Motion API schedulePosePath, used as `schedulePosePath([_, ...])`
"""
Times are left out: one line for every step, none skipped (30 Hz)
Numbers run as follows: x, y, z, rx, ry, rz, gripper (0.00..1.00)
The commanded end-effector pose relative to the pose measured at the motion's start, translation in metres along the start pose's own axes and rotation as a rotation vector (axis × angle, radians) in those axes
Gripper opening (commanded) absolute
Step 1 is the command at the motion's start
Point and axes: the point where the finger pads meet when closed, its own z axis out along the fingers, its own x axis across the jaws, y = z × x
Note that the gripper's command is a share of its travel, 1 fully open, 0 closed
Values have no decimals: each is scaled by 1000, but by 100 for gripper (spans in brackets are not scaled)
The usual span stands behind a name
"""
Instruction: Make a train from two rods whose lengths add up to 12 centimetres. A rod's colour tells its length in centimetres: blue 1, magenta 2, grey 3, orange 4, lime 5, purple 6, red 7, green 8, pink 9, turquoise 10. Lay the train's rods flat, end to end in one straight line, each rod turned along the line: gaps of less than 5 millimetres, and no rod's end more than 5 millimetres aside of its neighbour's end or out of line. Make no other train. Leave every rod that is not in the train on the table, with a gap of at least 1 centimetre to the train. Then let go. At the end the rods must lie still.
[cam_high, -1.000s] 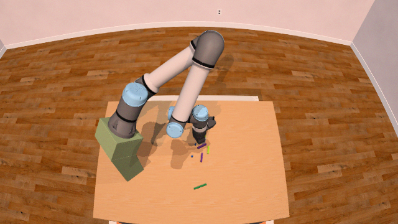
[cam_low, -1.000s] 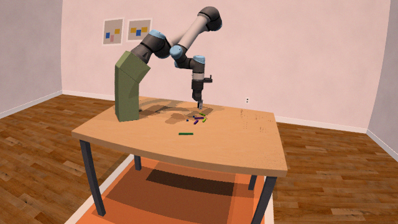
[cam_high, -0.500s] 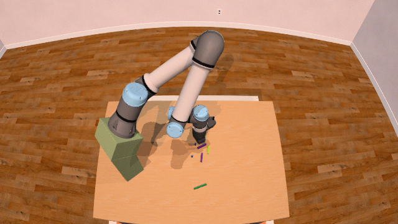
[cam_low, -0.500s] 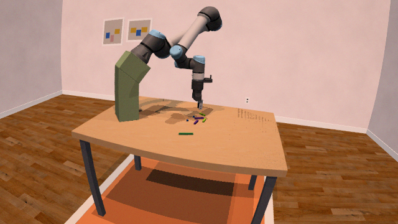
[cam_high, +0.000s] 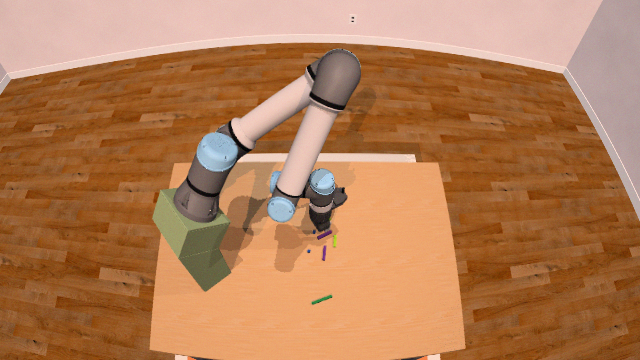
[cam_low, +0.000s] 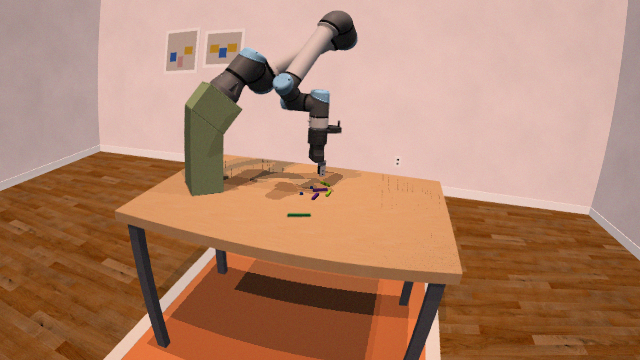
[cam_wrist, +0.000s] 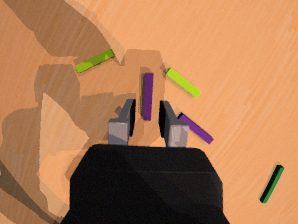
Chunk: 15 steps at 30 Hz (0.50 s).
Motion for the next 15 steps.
schedulePosePath([0,-1,4,0,1,-3,54])
schedulePosePath([0,-1,4,0,1,-3,54])
schedulePosePath([0,-1,4,0,1,-3,54])
schedulePosePath([0,-1,5,0,1,-3,54])
schedulePosePath([0,-1,5,0,1,-3,54])
schedulePosePath([0,-1,6,0,1,-3,54])
schedulePosePath([0,-1,7,0,1,-3,54])
schedulePosePath([0,-1,9,0,1,-3,54])
schedulePosePath([0,-1,10,0,1,-3,54])
schedulePosePath([0,-1,11,0,1,-3,54])
schedulePosePath([1,-1,12,0,1,-3,54])
schedulePosePath([1,-1,13,0,1,-3,54])
schedulePosePath([1,-1,15,0,1,-3,54])
schedulePosePath([1,-1,16,0,1,-3,54])
schedulePosePath([1,-1,18,0,1,-3,54])
